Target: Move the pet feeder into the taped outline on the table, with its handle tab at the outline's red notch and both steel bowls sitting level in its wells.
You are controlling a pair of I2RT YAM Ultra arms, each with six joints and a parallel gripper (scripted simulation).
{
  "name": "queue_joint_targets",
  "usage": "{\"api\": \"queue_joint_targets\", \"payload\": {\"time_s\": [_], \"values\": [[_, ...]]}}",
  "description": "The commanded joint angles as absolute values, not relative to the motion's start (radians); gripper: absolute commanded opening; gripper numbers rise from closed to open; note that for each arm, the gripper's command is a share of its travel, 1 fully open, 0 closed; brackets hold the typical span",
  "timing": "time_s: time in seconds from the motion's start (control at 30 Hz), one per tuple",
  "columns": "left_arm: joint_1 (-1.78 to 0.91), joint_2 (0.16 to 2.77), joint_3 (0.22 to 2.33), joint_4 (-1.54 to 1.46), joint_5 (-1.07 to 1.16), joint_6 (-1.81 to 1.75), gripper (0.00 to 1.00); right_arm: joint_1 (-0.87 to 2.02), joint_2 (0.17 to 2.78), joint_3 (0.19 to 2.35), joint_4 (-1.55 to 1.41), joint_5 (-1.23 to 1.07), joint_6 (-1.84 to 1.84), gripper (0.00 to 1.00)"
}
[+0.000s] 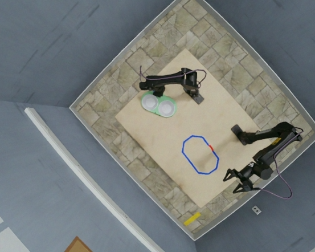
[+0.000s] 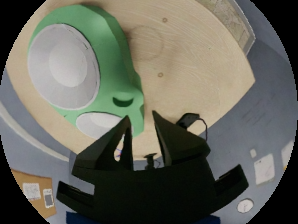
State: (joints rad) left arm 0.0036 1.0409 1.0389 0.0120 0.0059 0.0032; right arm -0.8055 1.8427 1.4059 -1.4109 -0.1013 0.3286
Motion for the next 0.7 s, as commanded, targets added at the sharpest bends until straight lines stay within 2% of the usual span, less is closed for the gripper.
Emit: {"api": "queue_joint_targets", "payload": {"time_s": [0.0,0.67], "values": [[-0.001,1.051,1.071,0.046,0.017,0.013,1.00,-0.793,1.812,1.422,-1.397,-0.096,0.318,0.30],[-0.001,1.038,1.081,0.047,0.014,0.005,1.00,-0.793,1.877,1.317,-1.304,-0.098,0.339,0.30]]}}
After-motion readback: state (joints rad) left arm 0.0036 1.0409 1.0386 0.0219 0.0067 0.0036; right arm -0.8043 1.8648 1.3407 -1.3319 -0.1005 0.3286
